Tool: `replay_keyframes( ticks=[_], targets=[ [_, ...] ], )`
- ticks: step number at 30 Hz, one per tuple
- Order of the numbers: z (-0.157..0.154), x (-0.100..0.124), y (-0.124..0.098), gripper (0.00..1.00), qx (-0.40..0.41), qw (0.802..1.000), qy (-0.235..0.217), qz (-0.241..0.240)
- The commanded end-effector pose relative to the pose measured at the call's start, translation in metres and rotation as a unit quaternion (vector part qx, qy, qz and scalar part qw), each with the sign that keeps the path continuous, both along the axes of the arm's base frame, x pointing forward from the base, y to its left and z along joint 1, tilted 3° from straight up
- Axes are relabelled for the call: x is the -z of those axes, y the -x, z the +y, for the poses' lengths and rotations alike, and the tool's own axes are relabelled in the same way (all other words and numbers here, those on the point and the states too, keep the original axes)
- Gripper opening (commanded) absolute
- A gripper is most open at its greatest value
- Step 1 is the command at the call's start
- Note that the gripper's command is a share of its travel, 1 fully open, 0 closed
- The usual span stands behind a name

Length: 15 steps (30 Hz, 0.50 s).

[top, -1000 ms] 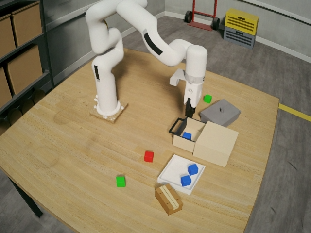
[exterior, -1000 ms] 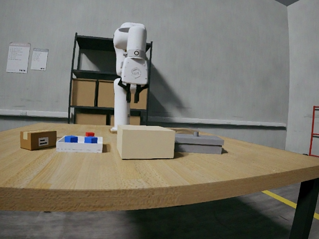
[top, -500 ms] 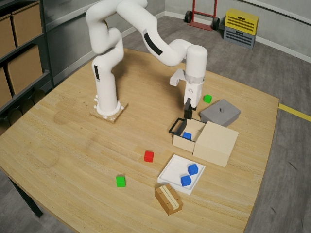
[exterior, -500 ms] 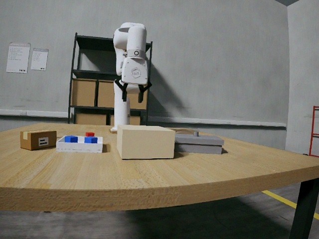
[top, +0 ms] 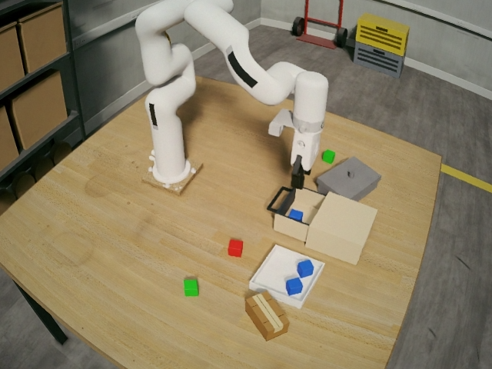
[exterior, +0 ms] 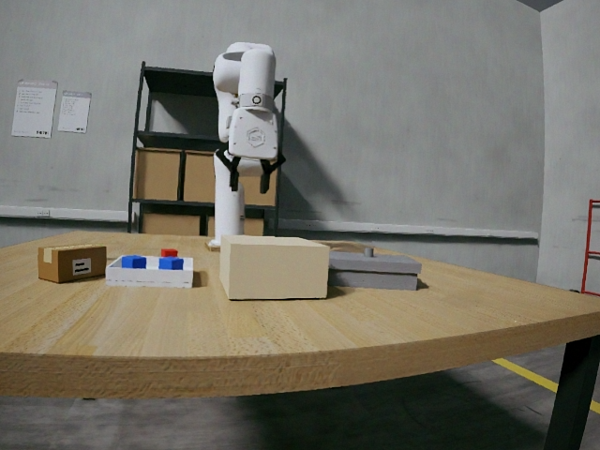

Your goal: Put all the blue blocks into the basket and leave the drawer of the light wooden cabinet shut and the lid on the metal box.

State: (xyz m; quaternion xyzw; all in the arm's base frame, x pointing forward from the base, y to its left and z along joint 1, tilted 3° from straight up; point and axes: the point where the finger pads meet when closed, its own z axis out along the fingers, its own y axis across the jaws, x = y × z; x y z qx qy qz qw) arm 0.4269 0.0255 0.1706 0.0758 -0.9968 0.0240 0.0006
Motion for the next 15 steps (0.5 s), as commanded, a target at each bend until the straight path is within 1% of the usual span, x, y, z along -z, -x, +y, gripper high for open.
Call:
replay_keyframes(
  ticks=[1,15],
  targets=[
    [0.0001,-0.0017,-0.0012,0.62,0.000,1.000,0.000,-0.002],
    [0.0000,0.0012,-0.0013,0.62,0.000,1.000,0.000,-0.002]
  ],
)
